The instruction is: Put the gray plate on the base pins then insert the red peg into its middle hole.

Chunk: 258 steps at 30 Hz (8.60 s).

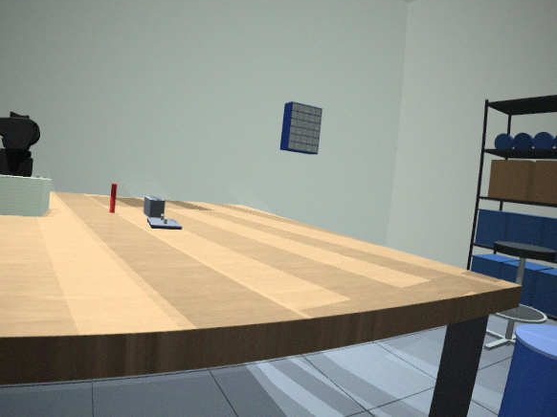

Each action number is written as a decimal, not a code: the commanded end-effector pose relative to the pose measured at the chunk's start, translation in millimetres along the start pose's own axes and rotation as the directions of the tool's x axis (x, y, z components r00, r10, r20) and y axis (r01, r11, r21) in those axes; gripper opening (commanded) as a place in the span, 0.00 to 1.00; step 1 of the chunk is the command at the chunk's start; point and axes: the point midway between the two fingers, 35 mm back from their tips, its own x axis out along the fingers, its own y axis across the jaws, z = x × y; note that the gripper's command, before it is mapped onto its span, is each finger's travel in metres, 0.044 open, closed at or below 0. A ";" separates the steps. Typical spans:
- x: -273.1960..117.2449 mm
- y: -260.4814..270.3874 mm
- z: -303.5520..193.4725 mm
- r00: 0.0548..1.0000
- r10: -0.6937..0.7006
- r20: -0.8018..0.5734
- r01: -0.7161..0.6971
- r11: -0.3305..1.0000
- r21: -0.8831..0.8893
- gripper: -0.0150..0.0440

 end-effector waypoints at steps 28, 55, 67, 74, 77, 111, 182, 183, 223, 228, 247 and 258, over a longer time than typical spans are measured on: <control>-153.0 255.6 -66.6 0.732 0.666 -0.145 -0.588 0.724 0.359 1.00; -505.2 409.7 -136.9 -0.123 0.944 -0.307 -0.422 0.230 0.877 1.00; -689.3 397.7 -138.4 -0.537 0.800 -0.269 -0.068 0.277 0.958 1.00; -793.7 360.7 -123.6 -0.761 0.619 -0.195 0.094 0.403 0.910 1.00; -831.7 340.1 -113.3 -0.833 0.532 -0.153 0.140 0.470 0.872 1.00; -1013.2 -90.6 2.9 -0.383 -0.883 0.270 -0.923 0.378 -0.072 1.00; -1023.9 -257.3 63.3 -0.180 -0.939 0.295 -0.976 0.133 -0.171 0.73; -1023.9 -257.3 63.3 -0.180 -0.939 0.295 -0.976 0.133 -0.171 0.69; -1020.2 -197.8 40.9 -0.181 -0.939 0.294 -0.976 0.134 -0.171 0.25; -1017.2 -183.2 35.3 -0.181 -0.939 0.294 -0.976 0.134 -0.171 0.25; -1000.1 -132.4 15.7 -0.180 -0.939 0.293 -0.976 0.134 -0.171 0.25; -1002.9 -147.2 -0.8 -0.180 -0.945 0.275 -0.973 0.130 -0.190 0.25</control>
